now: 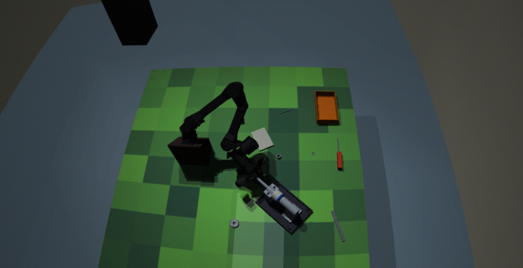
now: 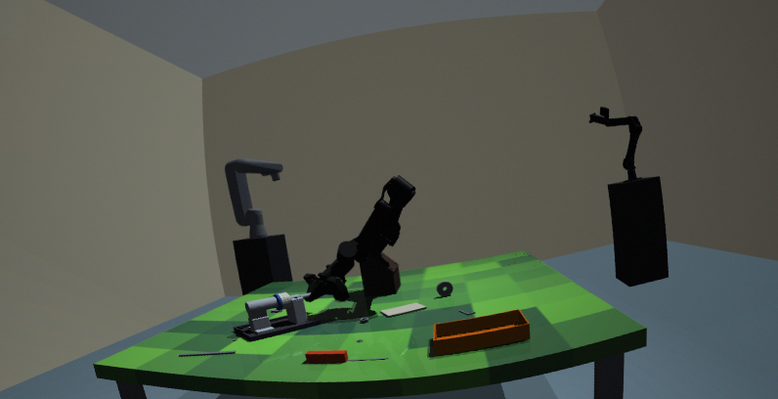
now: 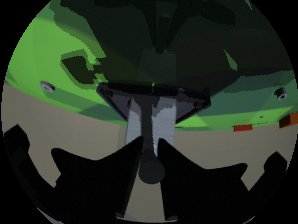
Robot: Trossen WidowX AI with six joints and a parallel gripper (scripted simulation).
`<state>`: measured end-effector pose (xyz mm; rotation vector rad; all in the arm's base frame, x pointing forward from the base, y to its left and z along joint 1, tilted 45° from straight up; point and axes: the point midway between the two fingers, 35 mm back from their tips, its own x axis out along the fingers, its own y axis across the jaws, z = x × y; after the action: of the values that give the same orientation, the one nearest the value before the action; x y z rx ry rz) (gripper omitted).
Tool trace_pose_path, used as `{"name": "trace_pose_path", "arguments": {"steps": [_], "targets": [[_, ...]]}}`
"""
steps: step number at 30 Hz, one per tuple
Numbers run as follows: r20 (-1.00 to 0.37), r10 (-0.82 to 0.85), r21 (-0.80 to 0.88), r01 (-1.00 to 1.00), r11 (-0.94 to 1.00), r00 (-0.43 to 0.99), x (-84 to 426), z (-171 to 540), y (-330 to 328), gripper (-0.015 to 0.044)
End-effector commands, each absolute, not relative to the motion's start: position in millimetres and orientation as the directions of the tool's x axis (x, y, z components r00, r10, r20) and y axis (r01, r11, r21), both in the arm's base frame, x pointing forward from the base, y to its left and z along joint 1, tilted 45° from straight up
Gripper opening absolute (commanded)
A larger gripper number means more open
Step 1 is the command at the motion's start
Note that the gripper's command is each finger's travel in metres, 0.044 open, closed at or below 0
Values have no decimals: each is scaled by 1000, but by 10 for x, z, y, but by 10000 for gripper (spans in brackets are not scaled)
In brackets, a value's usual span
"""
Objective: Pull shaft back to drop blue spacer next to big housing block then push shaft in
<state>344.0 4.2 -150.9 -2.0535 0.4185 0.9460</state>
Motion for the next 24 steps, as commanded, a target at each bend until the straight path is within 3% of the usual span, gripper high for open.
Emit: {"name": "trace_pose_path", "arguments": {"steps": [1, 24], "targets": [[-747, 39, -545, -578, -607, 663, 3438, -1501, 49, 0], [-747, 39, -545, -578, -607, 663, 3420, -1492, 57, 0]]}}
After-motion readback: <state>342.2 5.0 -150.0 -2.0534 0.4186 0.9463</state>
